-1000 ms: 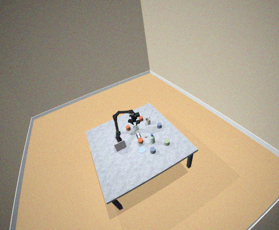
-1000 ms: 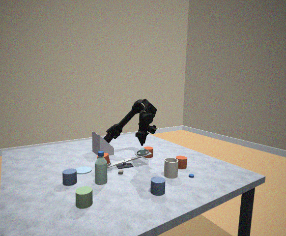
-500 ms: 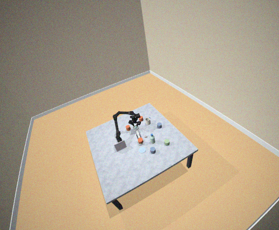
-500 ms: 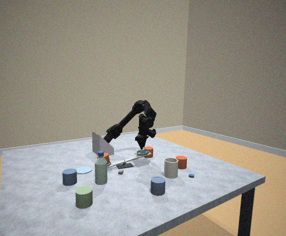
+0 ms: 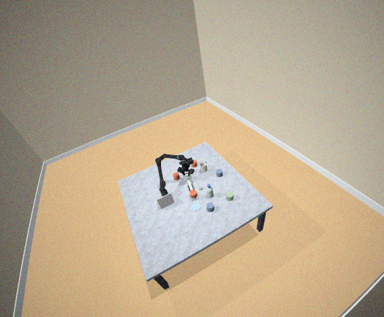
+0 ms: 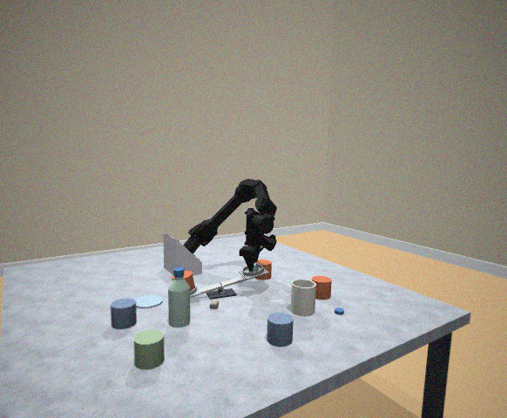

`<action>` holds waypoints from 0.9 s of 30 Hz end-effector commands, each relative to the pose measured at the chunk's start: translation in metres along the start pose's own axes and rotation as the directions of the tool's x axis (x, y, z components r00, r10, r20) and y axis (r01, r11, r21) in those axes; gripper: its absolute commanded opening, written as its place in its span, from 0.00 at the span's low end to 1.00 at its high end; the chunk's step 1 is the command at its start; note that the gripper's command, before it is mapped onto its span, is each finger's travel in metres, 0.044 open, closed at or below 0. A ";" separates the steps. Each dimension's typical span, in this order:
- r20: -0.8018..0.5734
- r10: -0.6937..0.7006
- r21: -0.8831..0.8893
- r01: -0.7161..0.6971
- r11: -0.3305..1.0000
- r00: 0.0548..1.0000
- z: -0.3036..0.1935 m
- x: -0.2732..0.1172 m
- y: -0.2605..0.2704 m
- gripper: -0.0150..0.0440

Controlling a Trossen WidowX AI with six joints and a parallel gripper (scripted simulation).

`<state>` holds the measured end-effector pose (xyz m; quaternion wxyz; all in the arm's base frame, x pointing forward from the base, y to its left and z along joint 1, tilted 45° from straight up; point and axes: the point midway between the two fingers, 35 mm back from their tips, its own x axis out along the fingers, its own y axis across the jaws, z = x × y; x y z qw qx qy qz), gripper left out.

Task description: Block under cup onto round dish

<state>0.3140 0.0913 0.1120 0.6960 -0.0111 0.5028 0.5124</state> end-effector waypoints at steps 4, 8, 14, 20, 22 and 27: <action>0.005 0.004 0.005 -0.004 1.000 1.000 0.000 0.003 0.001 0.52; 0.005 0.004 0.005 -0.004 1.000 1.000 0.000 0.003 0.001 0.47; 0.013 -0.007 0.003 0.007 1.000 1.000 0.002 0.001 -0.001 0.30; 0.034 -0.042 0.006 0.042 0.999 0.999 0.005 -0.016 -0.009 0.25; 0.032 -0.040 0.009 0.040 0.999 0.999 0.005 -0.021 -0.009 0.25; 0.021 -0.030 0.022 0.029 0.999 0.999 0.004 -0.042 -0.008 0.25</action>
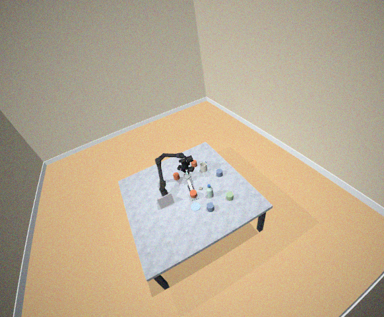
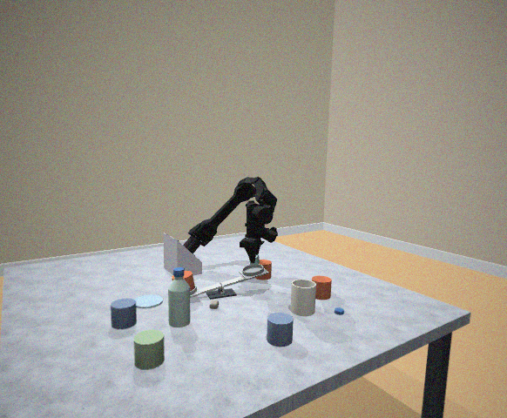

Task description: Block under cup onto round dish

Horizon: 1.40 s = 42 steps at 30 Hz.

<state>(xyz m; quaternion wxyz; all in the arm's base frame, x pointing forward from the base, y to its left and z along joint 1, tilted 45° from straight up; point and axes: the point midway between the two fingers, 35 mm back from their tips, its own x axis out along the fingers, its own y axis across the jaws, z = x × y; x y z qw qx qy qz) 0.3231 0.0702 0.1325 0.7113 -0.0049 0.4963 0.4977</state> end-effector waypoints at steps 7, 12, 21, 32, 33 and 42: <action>-0.019 0.022 0.024 -0.022 0.999 1.000 -0.003 -0.045 0.001 0.25; -0.021 0.036 0.034 -0.035 0.999 0.999 -0.004 -0.062 0.005 0.25; -0.031 0.016 0.031 -0.015 0.999 0.999 -0.031 -0.056 -0.041 0.25; -0.043 -0.002 0.026 0.004 1.000 0.999 -0.081 -0.047 -0.099 0.25; -0.044 -0.004 0.026 0.005 1.000 0.999 -0.086 -0.046 -0.104 0.25; -0.052 -0.010 0.020 0.011 1.000 0.999 -0.136 -0.036 -0.142 0.25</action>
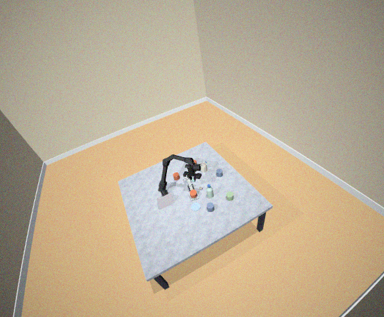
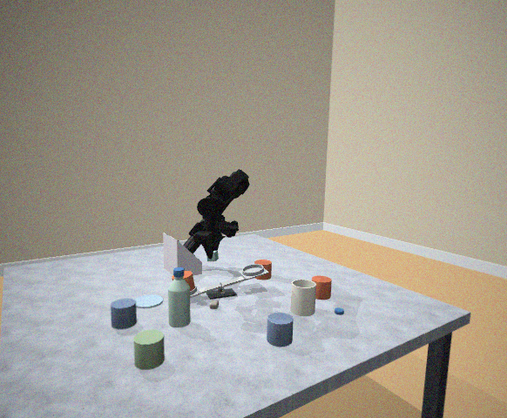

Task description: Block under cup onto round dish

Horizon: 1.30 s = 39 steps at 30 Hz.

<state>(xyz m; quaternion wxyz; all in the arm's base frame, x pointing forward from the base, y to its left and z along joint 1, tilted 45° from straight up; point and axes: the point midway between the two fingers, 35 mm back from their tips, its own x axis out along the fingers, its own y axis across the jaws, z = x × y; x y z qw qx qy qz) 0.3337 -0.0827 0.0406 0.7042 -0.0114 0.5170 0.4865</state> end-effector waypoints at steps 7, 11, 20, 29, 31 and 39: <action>-0.013 0.004 -0.007 -0.005 1.000 1.000 -0.060 0.019 -0.037 0.25; -0.013 0.006 -0.010 -0.006 1.000 1.000 -0.084 0.028 -0.048 0.25; -0.012 0.014 -0.019 -0.014 1.000 1.000 -0.138 0.049 -0.066 0.25; -0.004 0.026 -0.031 -0.027 0.999 1.000 -0.192 0.075 -0.074 0.25; -0.002 0.030 -0.034 -0.030 0.999 1.000 -0.203 0.081 -0.075 0.25; -0.001 0.031 -0.035 -0.031 0.999 1.000 -0.207 0.094 -0.075 0.25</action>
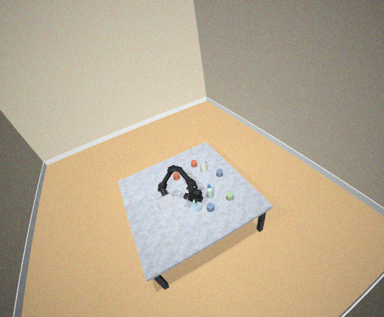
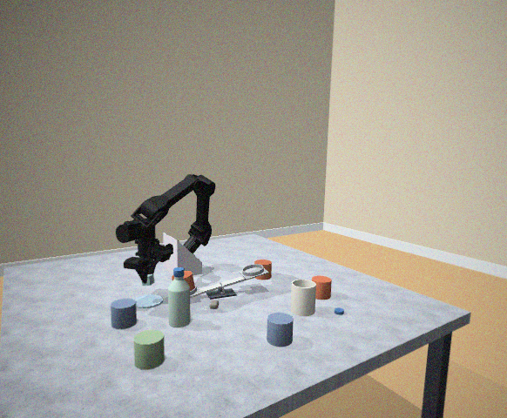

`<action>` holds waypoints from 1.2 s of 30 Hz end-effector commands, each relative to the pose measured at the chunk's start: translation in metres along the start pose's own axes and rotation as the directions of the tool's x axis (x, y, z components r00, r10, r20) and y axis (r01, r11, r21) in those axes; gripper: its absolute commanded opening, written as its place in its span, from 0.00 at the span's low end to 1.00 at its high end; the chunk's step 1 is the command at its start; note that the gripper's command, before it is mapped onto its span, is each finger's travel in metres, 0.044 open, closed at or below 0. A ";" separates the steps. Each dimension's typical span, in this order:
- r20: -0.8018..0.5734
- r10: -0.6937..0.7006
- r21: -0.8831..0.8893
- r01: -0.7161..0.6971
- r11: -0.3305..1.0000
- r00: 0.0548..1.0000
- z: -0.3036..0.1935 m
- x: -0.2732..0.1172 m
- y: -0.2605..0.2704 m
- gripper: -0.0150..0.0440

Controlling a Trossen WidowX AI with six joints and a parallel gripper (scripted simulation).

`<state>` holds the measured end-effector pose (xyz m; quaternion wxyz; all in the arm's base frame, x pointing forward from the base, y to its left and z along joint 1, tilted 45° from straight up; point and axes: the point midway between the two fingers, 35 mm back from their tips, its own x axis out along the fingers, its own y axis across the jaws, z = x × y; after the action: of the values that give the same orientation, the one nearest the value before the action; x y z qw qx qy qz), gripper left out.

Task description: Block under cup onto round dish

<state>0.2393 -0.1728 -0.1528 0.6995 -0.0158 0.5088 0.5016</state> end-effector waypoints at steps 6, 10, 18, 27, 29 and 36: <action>-0.002 0.010 -0.006 -0.010 1.000 1.000 -0.002 0.041 0.002 0.25; -0.002 0.010 -0.006 -0.010 1.000 1.000 -0.002 0.042 0.002 0.25; -0.001 0.010 -0.006 -0.010 1.000 1.000 -0.002 0.050 0.002 0.25; -0.001 0.011 -0.006 -0.011 1.000 1.000 -0.002 0.063 0.002 0.25; -0.001 0.011 -0.006 -0.011 1.000 1.000 -0.002 0.063 0.002 0.25; -0.008 0.005 -0.016 -0.005 1.000 1.000 -0.001 0.058 0.001 0.57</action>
<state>0.2361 -0.1329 -0.1954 0.6958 -0.0214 0.5077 0.5076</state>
